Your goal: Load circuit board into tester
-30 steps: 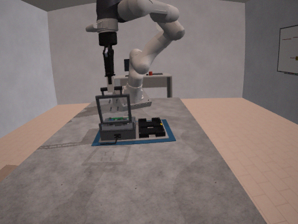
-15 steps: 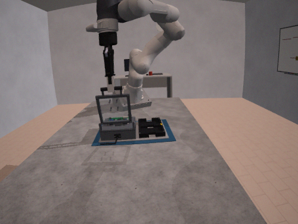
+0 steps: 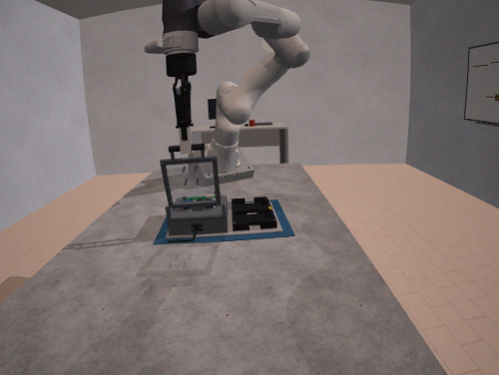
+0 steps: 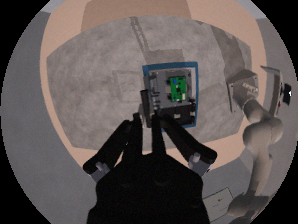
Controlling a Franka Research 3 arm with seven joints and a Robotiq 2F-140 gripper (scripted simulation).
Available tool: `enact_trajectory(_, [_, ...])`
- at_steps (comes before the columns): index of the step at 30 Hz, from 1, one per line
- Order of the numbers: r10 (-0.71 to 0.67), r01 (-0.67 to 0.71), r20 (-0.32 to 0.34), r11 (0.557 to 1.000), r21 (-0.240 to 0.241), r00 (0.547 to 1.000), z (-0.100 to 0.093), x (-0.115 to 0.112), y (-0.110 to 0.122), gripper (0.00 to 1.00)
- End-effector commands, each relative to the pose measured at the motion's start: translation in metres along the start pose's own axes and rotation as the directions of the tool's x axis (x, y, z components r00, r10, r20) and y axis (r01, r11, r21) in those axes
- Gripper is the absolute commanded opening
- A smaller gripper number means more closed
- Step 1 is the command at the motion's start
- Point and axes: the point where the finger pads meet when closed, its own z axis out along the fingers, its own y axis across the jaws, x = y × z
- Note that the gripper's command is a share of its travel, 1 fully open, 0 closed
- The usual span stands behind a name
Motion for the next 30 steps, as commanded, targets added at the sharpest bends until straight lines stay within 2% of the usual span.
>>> enact_trajectory(1, [-0.001, 0.001, 0.004, 1.0, -0.004, 1.0, 0.0, -0.001, 0.004, 0.0])
enact_trajectory(30, [-0.001, 0.001, 0.004, 1.0, -0.004, 1.0, -0.004, 0.0, 0.027, 0.0])
